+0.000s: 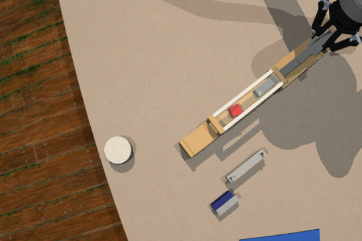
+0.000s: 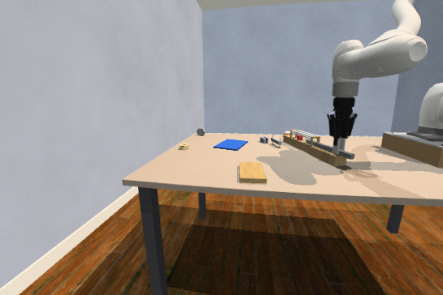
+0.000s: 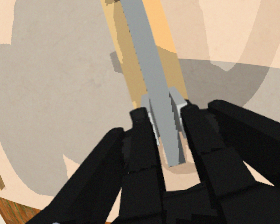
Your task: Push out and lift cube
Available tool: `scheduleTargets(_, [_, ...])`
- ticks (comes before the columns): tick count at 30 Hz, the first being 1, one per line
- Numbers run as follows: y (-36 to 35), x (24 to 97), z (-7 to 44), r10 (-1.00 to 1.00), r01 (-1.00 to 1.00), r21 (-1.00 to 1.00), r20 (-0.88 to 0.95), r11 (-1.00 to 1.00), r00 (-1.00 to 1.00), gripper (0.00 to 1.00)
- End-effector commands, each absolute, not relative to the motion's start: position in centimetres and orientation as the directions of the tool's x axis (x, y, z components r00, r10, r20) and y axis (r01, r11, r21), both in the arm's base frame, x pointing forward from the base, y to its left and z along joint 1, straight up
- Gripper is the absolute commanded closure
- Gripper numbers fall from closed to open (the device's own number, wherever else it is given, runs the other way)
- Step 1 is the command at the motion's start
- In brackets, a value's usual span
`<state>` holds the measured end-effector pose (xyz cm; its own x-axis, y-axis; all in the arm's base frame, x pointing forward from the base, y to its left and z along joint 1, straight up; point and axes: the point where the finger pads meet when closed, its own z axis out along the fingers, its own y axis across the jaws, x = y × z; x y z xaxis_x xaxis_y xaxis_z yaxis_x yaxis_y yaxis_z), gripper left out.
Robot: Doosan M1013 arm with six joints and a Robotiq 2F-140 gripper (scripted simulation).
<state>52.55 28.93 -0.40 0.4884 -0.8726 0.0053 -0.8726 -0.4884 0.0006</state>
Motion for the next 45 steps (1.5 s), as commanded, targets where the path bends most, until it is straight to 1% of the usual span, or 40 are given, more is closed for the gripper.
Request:
scheduleTargets(1, [28.5, 52.8, -0.4, -0.873, -0.873, 0.000, 0.005, -0.489, 0.489, 1.00])
scheduleTargets(45, [19.5, 57.9, -0.3, -0.873, -0.873, 0.000, 0.005, -0.489, 0.489, 1.00])
